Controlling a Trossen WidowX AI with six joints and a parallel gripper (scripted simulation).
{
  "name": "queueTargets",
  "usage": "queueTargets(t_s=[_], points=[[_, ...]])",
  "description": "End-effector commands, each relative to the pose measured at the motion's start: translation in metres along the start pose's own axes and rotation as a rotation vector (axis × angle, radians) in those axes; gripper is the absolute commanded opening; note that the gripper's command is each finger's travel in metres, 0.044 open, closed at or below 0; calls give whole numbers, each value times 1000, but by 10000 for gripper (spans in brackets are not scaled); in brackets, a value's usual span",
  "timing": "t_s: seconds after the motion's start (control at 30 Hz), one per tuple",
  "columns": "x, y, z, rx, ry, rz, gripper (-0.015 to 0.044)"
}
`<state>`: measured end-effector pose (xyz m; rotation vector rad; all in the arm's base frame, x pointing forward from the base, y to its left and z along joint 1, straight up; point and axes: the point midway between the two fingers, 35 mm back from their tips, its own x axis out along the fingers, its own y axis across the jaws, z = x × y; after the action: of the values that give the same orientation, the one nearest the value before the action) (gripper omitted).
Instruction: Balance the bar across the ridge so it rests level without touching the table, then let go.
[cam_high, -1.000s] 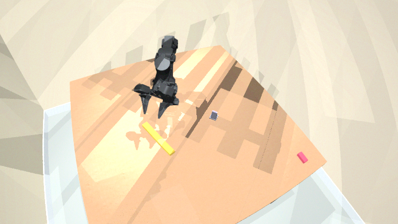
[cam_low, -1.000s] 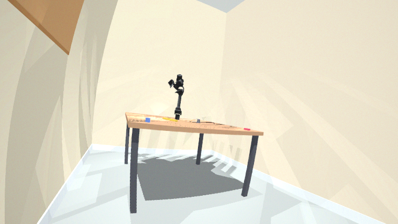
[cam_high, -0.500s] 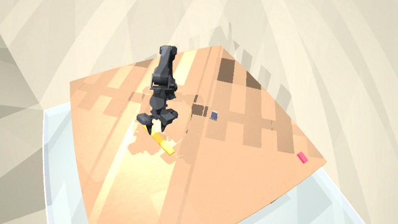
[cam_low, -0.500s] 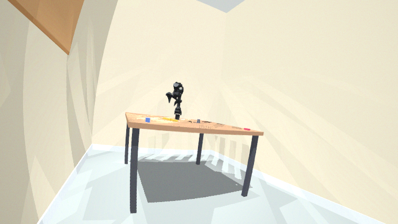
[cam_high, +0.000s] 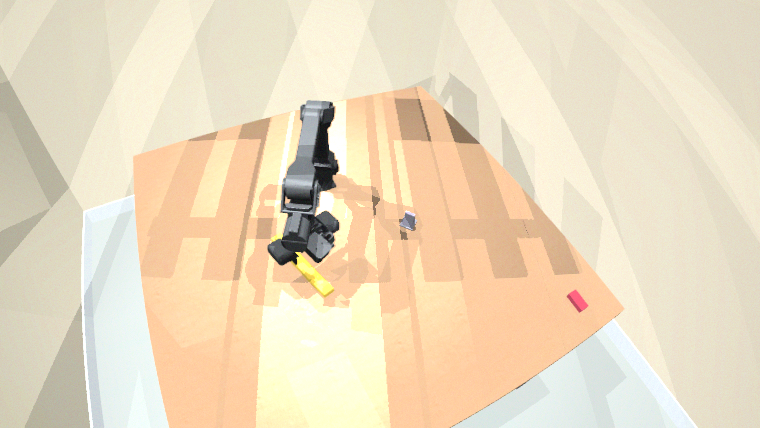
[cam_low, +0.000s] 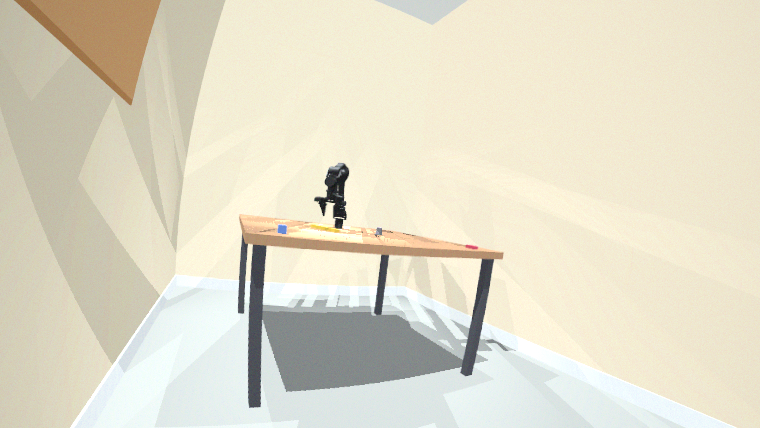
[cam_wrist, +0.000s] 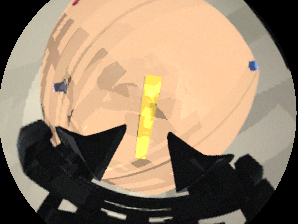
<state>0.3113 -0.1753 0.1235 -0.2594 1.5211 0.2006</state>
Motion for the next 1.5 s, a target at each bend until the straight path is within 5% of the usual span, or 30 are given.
queueTargets(t_s=[0.0,0.27,1.47], points=[[5,2,-2,-7,6,17,315],[45,3,-2,-7,6,17,315],[72,4,-2,-7,6,17,315]])
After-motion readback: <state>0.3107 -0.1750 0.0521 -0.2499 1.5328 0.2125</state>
